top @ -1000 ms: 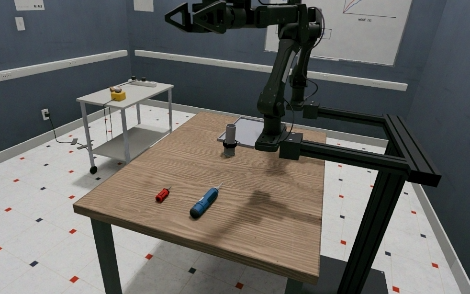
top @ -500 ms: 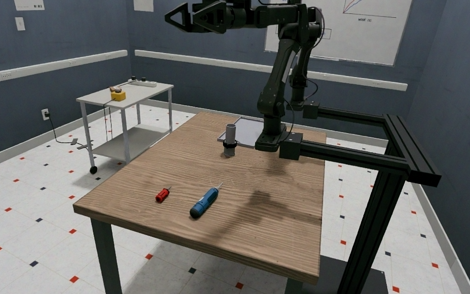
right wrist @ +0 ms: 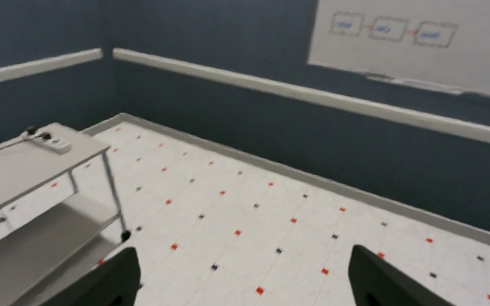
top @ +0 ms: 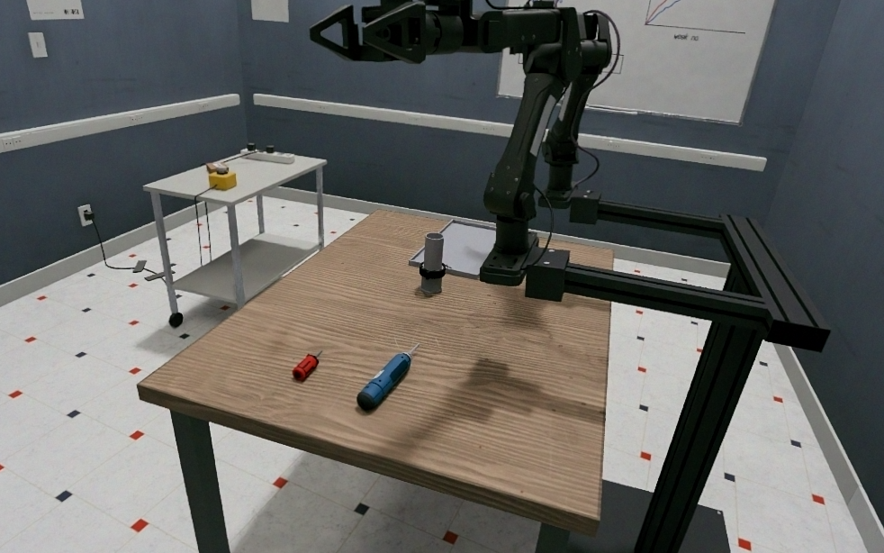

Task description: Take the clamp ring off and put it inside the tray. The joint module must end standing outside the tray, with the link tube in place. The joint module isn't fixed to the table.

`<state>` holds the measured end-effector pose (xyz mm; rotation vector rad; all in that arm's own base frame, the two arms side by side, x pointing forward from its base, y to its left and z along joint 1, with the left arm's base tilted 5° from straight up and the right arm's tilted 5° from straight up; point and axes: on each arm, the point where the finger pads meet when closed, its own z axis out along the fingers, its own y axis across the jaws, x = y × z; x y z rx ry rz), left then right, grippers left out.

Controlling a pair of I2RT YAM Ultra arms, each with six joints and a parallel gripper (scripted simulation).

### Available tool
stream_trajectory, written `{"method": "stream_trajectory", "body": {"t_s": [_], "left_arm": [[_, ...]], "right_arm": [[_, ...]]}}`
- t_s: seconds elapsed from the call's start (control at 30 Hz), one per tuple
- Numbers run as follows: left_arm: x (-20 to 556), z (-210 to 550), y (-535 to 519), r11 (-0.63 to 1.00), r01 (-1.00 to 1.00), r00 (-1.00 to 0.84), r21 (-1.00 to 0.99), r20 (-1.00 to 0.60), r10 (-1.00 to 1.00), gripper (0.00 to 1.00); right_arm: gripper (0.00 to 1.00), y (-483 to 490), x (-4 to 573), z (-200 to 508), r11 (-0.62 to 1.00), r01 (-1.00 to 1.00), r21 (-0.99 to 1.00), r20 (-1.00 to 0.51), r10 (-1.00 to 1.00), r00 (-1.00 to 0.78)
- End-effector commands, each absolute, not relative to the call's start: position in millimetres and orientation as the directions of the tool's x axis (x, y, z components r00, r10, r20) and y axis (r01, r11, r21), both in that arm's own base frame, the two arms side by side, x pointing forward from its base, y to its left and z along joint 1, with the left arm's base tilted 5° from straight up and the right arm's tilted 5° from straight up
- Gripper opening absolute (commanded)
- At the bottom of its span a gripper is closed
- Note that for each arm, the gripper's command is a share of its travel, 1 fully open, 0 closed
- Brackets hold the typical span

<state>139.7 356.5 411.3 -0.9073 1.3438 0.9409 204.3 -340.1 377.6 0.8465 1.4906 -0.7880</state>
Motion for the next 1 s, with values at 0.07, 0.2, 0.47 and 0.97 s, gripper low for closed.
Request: {"method": "stream_trajectory", "body": {"t_s": [0.07, 0.2, 0.47, 0.97], "left_arm": [[135.1, 420.2, 354.7, 0.356, -0.935, 0.015, -0.007, -1.000, 0.020, 1.00], [135.1, 420.2, 354.7, 0.356, -0.935, 0.015, -0.007, -1.000, 0.020, 1.00], [135.1, 420.2, 354.7, 0.356, -0.935, 0.015, -0.007, -1.000, 0.020, 1.00], [135.1, 420.2, 354.7, 0.356, -0.935, 0.015, -0.007, -1.000, 0.020, 1.00]], "right_arm": [[0.80, -338.4, 235.1, 356.6, 0.559, 0.829, 0.006, -0.985, 0.147, -0.092], [0.80, -337.3, 230.1, 356.4, 0.555, 0.832, 0.000, -0.987, 0.136, -0.091], [0.80, -306.5, 289.9, 316.2, 0.669, 0.743, 0.000, -0.955, 0.221, -0.199], [0.80, -253.1, 349.5, 265.4, 0.792, 0.610, -0.004, -0.895, 0.270, -0.355]]}}
